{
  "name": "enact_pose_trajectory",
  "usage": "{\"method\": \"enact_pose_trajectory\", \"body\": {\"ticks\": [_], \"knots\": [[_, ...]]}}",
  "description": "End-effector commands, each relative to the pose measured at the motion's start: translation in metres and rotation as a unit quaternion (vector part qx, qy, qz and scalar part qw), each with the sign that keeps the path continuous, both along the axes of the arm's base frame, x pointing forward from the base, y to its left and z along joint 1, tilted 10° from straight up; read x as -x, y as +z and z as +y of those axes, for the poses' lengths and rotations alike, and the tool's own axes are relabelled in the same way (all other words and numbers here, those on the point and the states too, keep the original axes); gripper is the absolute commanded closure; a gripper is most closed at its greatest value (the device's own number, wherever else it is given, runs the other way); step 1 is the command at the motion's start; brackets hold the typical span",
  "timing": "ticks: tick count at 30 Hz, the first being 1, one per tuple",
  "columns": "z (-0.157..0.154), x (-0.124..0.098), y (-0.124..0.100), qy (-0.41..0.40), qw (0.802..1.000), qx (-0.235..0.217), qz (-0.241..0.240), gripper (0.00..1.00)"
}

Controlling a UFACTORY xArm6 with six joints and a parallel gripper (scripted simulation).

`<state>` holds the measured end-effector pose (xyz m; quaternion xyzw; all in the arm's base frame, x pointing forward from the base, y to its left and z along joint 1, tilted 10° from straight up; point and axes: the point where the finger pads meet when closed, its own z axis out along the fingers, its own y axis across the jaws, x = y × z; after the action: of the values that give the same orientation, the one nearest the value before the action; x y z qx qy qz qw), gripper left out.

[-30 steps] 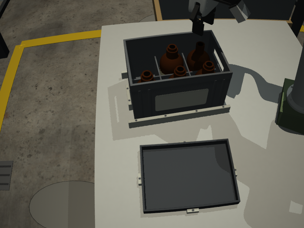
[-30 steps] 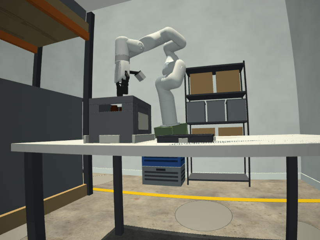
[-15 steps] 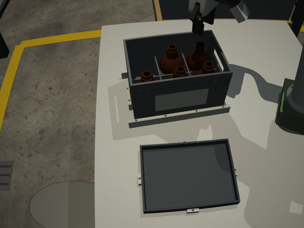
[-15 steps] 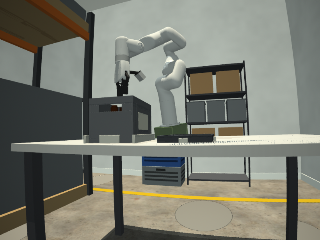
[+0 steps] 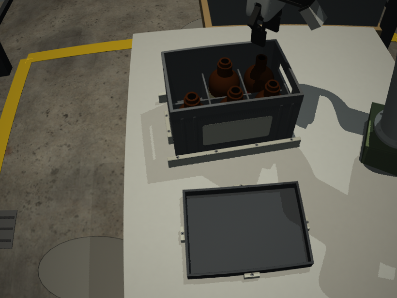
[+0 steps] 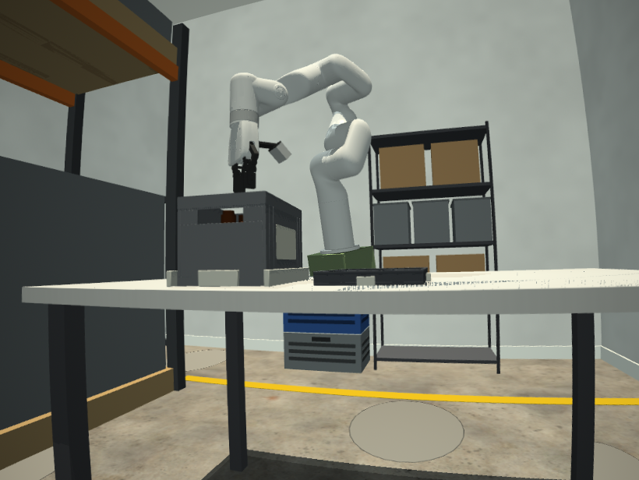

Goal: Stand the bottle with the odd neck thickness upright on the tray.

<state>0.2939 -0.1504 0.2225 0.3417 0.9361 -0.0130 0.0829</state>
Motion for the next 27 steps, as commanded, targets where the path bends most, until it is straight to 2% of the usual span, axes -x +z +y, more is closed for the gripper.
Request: {"method": "enact_pose_trajectory", "body": {"ticks": [1,27], "knots": [[0.000,-0.001,0.001,0.000,1.000,0.001,-0.002,0.35],[-0.003,-0.004,-0.022,0.000,1.000,0.001,-0.002,0.35]]}}
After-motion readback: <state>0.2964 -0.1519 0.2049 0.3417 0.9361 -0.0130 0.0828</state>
